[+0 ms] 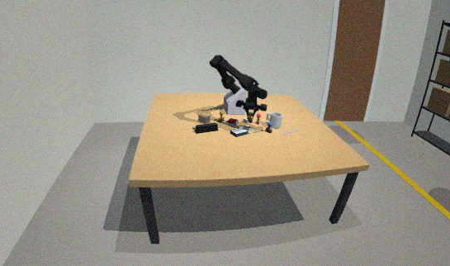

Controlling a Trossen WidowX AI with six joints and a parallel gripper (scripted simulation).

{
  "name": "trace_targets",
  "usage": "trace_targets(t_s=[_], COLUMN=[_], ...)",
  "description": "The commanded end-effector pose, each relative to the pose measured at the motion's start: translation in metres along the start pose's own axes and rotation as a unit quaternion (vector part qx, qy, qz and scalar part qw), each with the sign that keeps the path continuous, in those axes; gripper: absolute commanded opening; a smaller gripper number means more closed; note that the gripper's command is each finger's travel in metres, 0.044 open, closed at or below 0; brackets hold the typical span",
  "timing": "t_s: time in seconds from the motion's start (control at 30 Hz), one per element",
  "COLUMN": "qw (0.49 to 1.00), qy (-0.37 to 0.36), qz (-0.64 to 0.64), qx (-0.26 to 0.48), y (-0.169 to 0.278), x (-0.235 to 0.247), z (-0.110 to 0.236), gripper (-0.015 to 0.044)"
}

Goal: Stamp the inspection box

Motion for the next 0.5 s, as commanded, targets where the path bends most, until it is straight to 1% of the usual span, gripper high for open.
trace_targets(t_s=[0.0,0.33,0.47], qw=[1.0,1.0,1.0], qy=[-0.004,-0.004,-0.007], qz=[-0.004,-0.004,-0.005], qx=[-0.001,-0.001,0.0], y=[-0.002,-0.002,-0.022], x=[0.0,-0.002,-0.021], z=[0.008,0.021,0.021], gripper=[0.0,0.0,0.0])
Point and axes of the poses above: the point midway between the two fingers, 35 mm back from their tips, its own z axis back along the fingers, its own x axis across the jaws, y = z × x, the point moved 7 cm from there along z, back along the fingers, and after that the axes turned 1 degree about z, right-handed, at the moved point
